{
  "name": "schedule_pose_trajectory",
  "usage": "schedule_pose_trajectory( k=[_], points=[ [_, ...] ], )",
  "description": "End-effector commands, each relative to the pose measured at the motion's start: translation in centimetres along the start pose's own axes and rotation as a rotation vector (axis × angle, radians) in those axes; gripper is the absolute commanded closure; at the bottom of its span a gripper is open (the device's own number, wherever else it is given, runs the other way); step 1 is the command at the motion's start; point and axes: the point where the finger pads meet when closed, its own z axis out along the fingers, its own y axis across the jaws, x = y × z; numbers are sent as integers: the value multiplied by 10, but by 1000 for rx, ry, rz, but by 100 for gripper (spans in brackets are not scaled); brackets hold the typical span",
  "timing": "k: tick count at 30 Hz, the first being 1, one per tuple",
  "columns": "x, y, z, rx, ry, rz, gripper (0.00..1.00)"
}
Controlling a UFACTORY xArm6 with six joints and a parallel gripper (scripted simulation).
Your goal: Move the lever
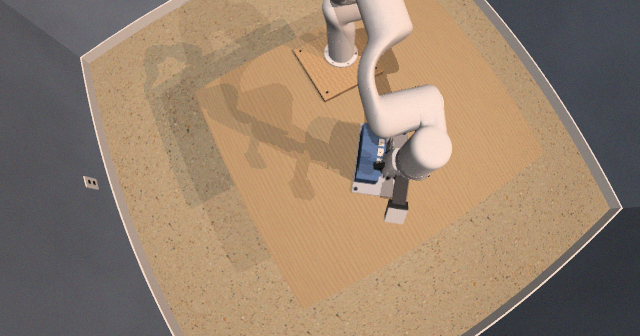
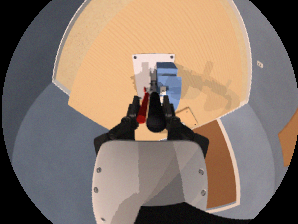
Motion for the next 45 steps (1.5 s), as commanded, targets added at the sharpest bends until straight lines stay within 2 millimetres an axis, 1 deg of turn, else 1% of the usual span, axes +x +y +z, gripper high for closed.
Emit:
schedule_pose_trajectory(
  k=[1, 20, 21, 45],
  points=[
    [2, 0, -1, 1, 2, 0, 100],
    [4, 0, 0, 1, 2, 0, 100],
    [4, 0, 0, 1, 2, 0, 0],
    [4, 0, 0, 1, 2, 0, 0]
  ],
)
